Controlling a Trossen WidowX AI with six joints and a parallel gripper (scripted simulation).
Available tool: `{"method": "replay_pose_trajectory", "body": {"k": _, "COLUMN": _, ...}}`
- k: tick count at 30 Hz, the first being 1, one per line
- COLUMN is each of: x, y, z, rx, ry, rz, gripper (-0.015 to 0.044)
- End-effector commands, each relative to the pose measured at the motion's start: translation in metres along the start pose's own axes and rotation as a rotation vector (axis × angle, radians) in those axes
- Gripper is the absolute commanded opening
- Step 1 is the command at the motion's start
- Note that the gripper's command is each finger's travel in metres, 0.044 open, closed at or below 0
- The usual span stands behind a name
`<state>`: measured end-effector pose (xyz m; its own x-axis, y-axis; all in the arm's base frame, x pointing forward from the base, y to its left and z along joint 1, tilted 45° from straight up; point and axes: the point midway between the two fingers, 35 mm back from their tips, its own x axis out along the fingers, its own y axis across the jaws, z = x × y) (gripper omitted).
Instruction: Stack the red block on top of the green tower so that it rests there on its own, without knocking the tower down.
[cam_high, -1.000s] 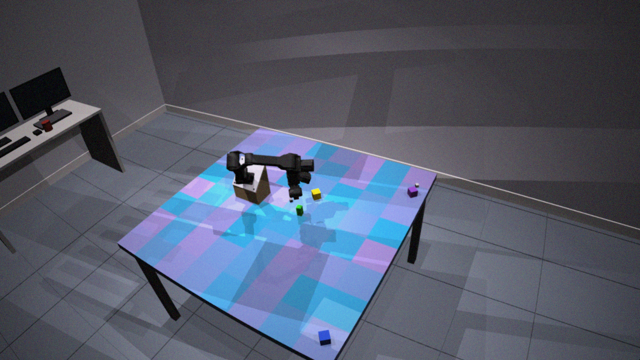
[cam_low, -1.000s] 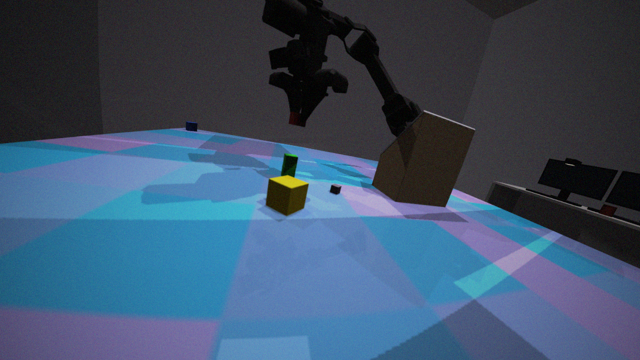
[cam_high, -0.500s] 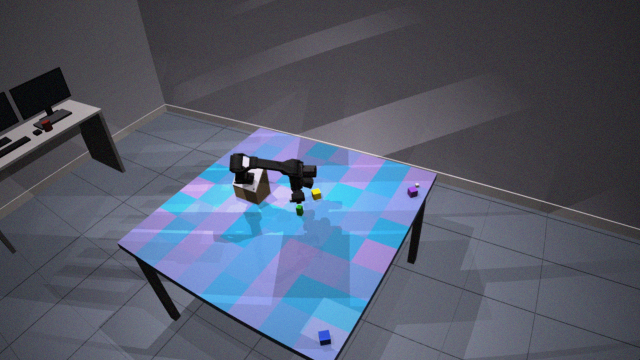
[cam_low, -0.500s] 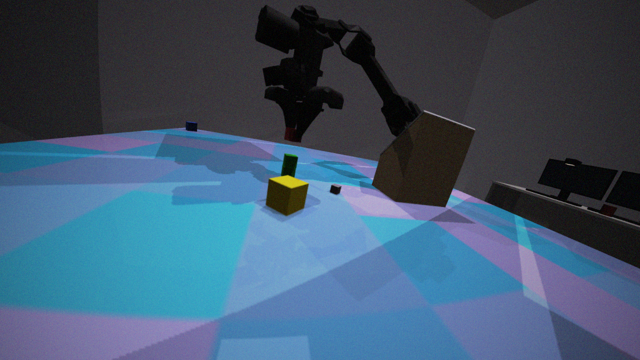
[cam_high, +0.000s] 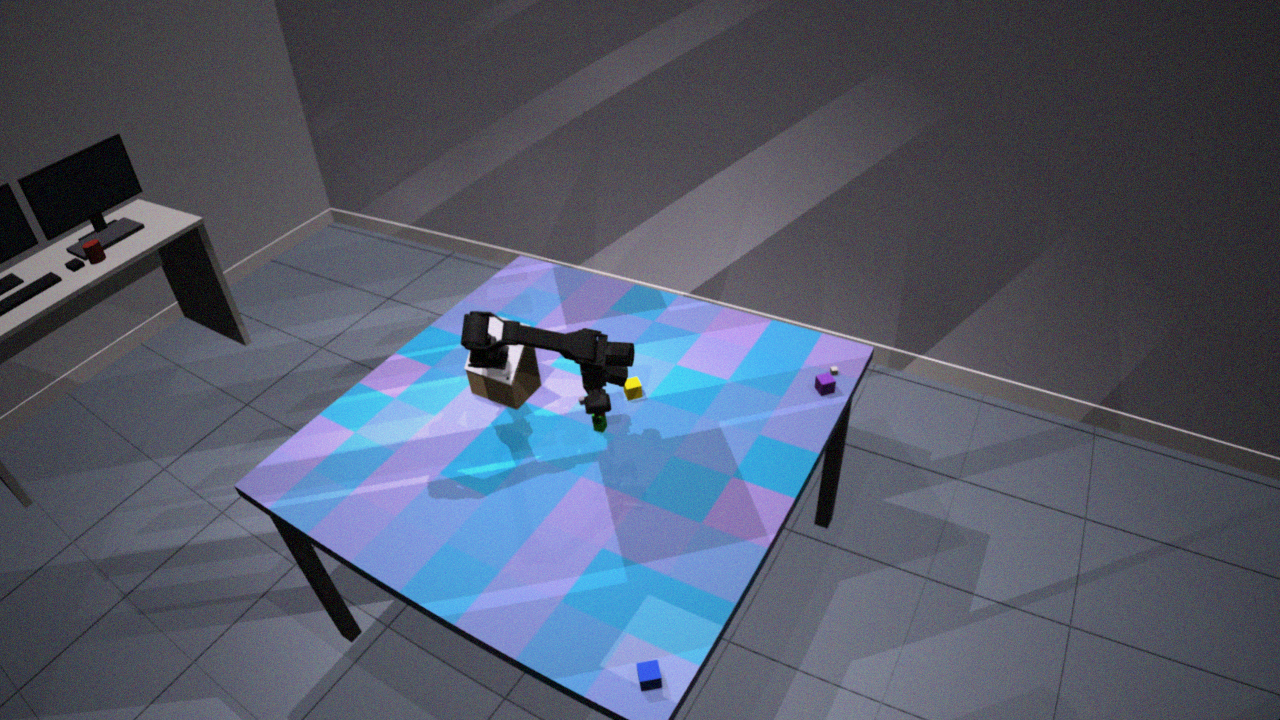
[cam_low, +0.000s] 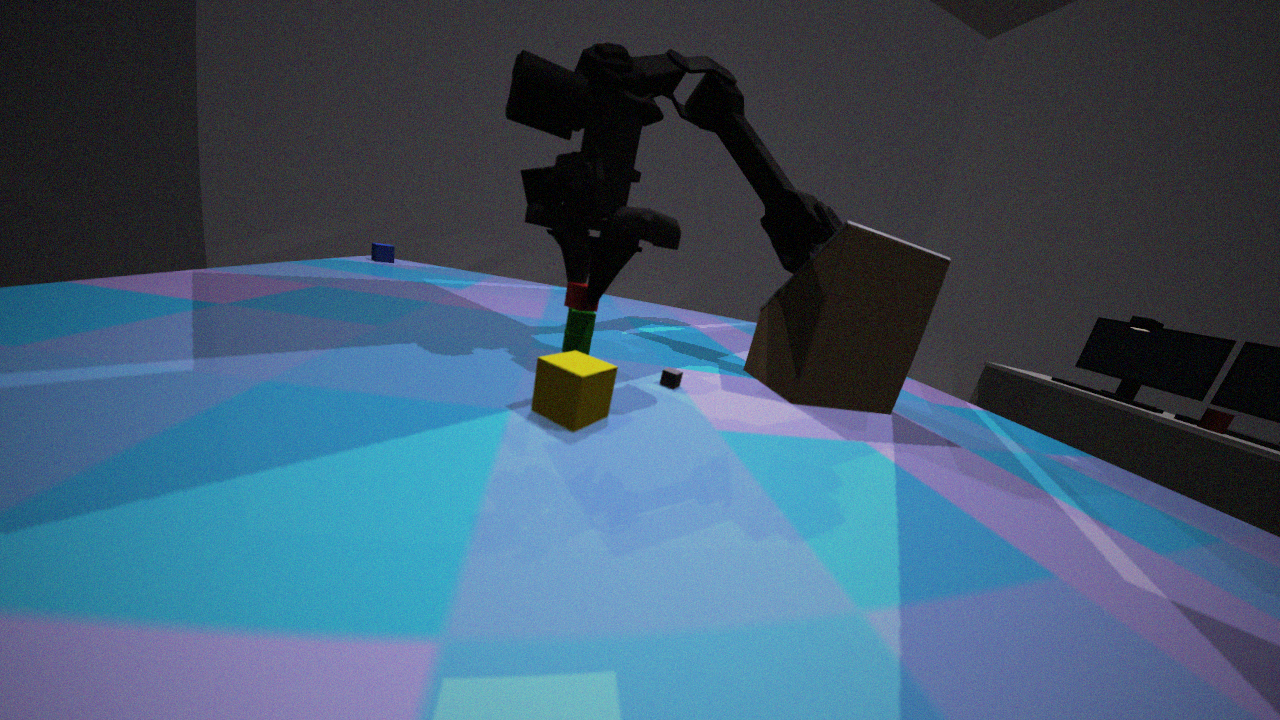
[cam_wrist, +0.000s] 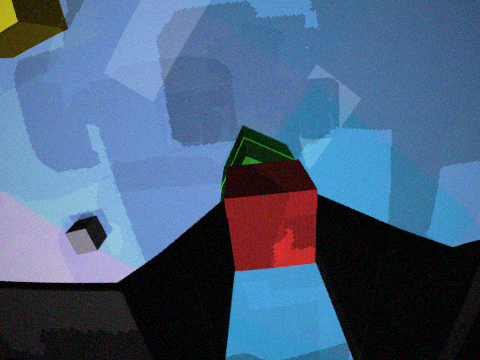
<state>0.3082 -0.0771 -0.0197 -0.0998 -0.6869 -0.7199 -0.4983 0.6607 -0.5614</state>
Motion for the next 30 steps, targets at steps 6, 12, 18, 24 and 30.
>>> {"method": "replay_pose_trajectory", "body": {"k": 6, "x": 0.0015, "y": 0.0001, "z": -0.0008, "rx": -0.006, "ry": 0.004, "rz": -0.004, "gripper": 0.0000}}
{"method": "replay_pose_trajectory", "body": {"k": 12, "x": 0.0021, "y": 0.0001, "z": -0.0008, "rx": -0.006, "ry": 0.004, "rz": -0.004, "gripper": 0.0000}}
{"method": "replay_pose_trajectory", "body": {"k": 18, "x": 0.0025, "y": 0.0001, "z": -0.0008, "rx": -0.006, "ry": 0.004, "rz": -0.004, "gripper": 0.0000}}
{"method": "replay_pose_trajectory", "body": {"k": 24, "x": -0.0003, "y": 0.0002, "z": -0.0007, "rx": -0.006, "ry": 0.004, "rz": -0.004, "gripper": 0.0000}}
{"method": "replay_pose_trajectory", "body": {"k": 30, "x": 0.0017, "y": 0.0006, "z": -0.0005, "rx": -0.002, "ry": 0.002, "rz": 0.000, "gripper": 0.0157}}
